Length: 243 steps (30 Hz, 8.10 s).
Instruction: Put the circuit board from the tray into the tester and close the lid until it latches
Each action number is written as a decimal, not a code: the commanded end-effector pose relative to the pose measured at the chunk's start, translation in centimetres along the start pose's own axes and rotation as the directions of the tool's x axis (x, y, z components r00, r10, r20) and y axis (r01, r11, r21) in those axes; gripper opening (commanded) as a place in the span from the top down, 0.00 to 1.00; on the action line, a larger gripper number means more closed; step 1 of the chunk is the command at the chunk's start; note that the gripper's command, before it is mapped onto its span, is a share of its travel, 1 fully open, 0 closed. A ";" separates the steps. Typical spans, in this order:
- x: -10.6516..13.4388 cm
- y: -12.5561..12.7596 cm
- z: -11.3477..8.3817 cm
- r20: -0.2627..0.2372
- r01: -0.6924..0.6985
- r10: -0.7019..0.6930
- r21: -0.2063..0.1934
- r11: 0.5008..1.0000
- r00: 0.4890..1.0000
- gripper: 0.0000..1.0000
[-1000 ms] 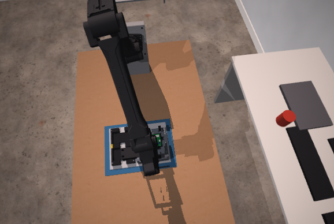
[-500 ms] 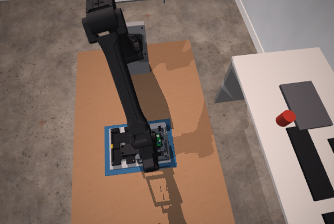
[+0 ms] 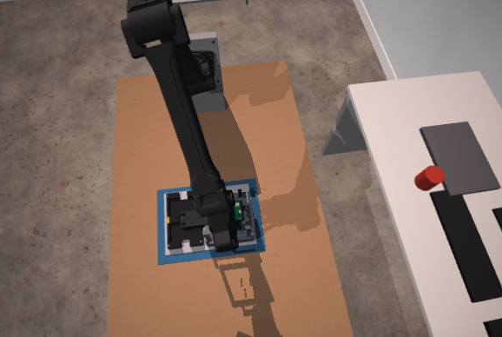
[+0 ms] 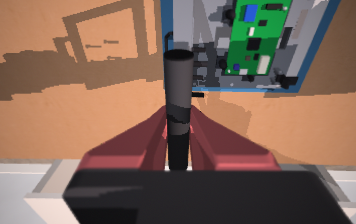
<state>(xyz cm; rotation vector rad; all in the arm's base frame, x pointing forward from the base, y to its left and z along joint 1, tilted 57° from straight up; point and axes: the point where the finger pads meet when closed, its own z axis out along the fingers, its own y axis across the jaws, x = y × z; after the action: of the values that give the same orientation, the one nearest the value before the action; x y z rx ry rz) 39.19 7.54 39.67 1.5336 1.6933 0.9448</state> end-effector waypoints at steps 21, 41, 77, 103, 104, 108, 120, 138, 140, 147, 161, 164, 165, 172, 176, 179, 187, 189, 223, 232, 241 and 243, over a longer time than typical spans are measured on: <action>-0.1 -4.9 -0.7 0.008 -0.009 0.009 0.013 1.000 1.000 1.00; -0.2 -8.6 1.2 0.012 -0.009 0.009 0.027 1.000 1.000 1.00; -0.7 -15.4 6.7 0.024 -0.006 0.005 0.030 1.000 1.000 1.00; -0.7 -18.4 10.8 0.019 0.004 -0.005 0.033 0.999 1.000 1.00; -0.7 -18.4 10.9 0.019 0.004 -0.005 0.033 0.999 1.000 1.00; -0.7 -18.6 11.5 0.019 0.004 -0.005 0.032 0.999 1.000 1.00; -0.7 -19.0 12.9 0.019 0.004 -0.005 0.029 1.000 1.000 1.00; -0.7 -19.5 14.7 0.019 0.004 -0.005 0.028 1.000 1.000 1.00; -0.7 -19.5 14.9 0.019 0.004 -0.005 0.028 1.000 1.000 1.00; -0.7 -19.5 15.4 0.019 0.004 -0.004 0.026 1.000 1.000 1.00; -0.8 -19.5 16.6 0.019 0.004 -0.004 0.024 1.000 1.000 1.00; -0.8 -19.6 16.6 0.019 0.004 -0.004 0.024 1.000 1.000 1.00; -0.8 -19.6 16.7 0.019 0.004 -0.004 0.026 1.000 1.000 1.00; -0.8 -19.6 17.1 0.019 0.004 -0.004 0.025 1.000 1.000 1.00; -0.8 -19.6 17.3 0.019 0.004 -0.004 0.025 1.000 1.000 1.00; -0.8 -19.7 17.5 0.019 0.004 -0.004 0.025 1.000 1.000 1.00; -0.8 -19.7 17.7 0.019 0.004 -0.004 0.026 1.000 1.000 1.00; -0.8 -19.7 17.8 0.019 0.004 -0.004 0.025 1.000 1.000 1.00; -0.8 -19.9 18.2 0.020 0.004 -0.005 0.031 1.000 1.000 1.00; -0.8 -19.9 18.2 0.020 0.004 -0.005 0.030 1.000 1.000 1.00; -0.8 -19.9 18.2 0.020 0.004 -0.005 0.030 1.000 1.000 1.00; -0.8 -19.9 18.2 0.020 0.004 -0.005 0.030 1.000 1.000 1.00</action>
<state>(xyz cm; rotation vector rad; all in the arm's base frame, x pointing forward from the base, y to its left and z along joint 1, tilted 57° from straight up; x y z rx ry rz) 43.71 7.82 13.53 1.5553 1.7033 0.9228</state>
